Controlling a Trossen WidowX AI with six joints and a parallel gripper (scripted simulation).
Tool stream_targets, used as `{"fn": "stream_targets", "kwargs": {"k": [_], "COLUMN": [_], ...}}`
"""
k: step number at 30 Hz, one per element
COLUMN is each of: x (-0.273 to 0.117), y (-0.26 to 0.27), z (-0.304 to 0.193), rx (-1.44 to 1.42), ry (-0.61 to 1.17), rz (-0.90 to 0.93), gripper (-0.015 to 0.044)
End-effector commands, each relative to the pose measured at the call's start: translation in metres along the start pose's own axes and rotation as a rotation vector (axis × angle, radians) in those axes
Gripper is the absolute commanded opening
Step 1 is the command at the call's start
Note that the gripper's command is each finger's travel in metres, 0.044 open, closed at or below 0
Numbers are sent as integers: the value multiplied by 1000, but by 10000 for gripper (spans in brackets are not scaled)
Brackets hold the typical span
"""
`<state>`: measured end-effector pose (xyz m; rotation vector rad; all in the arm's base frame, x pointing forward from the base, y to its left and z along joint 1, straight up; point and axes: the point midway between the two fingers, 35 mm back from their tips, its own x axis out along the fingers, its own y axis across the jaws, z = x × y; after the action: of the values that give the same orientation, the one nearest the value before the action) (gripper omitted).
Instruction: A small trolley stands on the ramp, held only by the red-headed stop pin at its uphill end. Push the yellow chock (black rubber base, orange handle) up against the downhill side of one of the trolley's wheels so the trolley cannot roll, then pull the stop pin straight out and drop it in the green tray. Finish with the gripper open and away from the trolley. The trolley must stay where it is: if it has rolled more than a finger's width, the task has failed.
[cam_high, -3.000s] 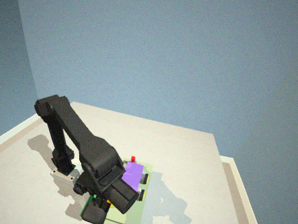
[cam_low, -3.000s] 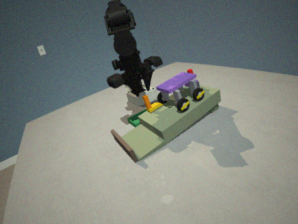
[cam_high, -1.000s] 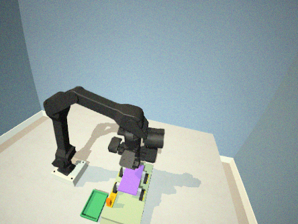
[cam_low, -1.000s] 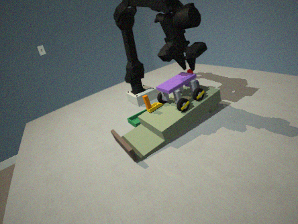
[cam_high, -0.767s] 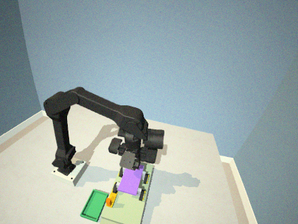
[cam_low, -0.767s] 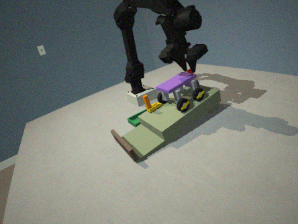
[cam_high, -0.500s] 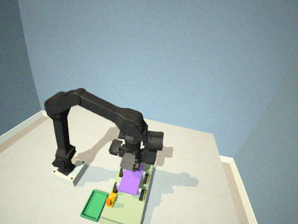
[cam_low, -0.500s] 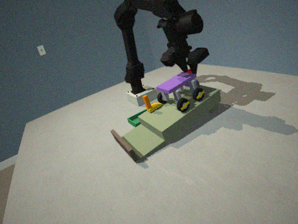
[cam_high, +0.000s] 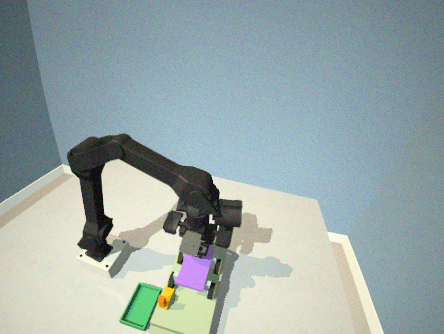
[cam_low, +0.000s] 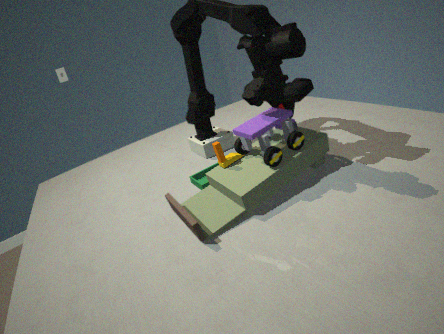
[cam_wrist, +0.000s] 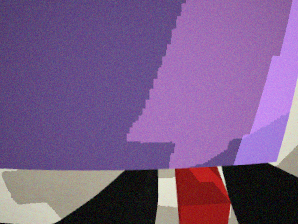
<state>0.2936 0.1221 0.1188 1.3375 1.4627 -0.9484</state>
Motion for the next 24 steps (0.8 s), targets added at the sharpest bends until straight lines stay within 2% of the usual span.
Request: {"fn": "stream_targets", "kwargs": {"k": [1,10,24], "x": [-1,-1,-11], "y": [0,0,-2], "z": [0,0,-1], "rx": [-1,0,6], "ry": [0,0,1], "rz": [0,0,-3], "gripper": [59,0,0]}}
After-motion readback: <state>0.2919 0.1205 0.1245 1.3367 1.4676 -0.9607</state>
